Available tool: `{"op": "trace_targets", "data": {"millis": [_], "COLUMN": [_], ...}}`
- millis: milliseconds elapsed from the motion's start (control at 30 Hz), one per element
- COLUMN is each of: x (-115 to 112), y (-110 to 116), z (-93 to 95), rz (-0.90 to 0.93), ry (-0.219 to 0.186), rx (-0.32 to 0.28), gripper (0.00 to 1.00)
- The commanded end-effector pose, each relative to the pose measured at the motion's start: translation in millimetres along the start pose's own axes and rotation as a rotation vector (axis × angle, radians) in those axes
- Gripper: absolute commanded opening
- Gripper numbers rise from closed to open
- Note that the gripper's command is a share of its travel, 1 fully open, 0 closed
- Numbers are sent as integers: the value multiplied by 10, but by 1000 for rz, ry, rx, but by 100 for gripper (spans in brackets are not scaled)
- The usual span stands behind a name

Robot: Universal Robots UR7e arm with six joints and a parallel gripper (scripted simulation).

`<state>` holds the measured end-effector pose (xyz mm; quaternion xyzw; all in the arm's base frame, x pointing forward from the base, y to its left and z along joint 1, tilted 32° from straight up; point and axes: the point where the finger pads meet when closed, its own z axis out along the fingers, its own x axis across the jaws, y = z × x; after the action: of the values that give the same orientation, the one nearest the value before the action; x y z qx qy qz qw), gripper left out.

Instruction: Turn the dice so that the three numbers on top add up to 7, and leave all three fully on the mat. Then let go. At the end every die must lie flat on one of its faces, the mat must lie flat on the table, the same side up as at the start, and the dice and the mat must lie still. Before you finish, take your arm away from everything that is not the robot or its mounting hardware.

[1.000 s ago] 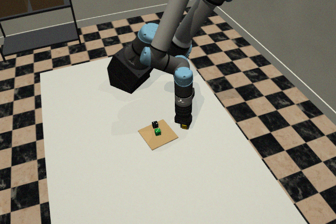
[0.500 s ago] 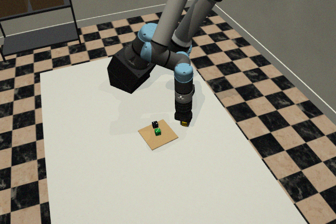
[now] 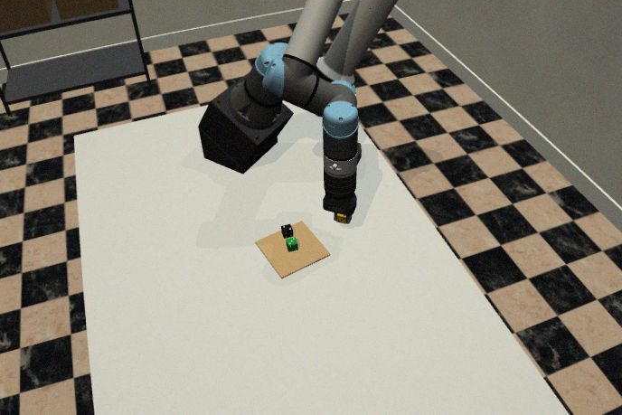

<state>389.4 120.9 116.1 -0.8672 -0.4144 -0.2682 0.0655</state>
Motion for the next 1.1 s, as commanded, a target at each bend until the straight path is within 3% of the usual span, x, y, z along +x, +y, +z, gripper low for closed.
{"op": "trace_targets", "data": {"millis": [0, 433, 1067], "x": [-5, -5, -11], "y": [0, 1, 12], "z": [-141, -382, -401], "rz": [-1, -1, -7], "ry": [1, 1, 1], "rx": [3, 3, 3], "gripper": [49, 49, 49]}}
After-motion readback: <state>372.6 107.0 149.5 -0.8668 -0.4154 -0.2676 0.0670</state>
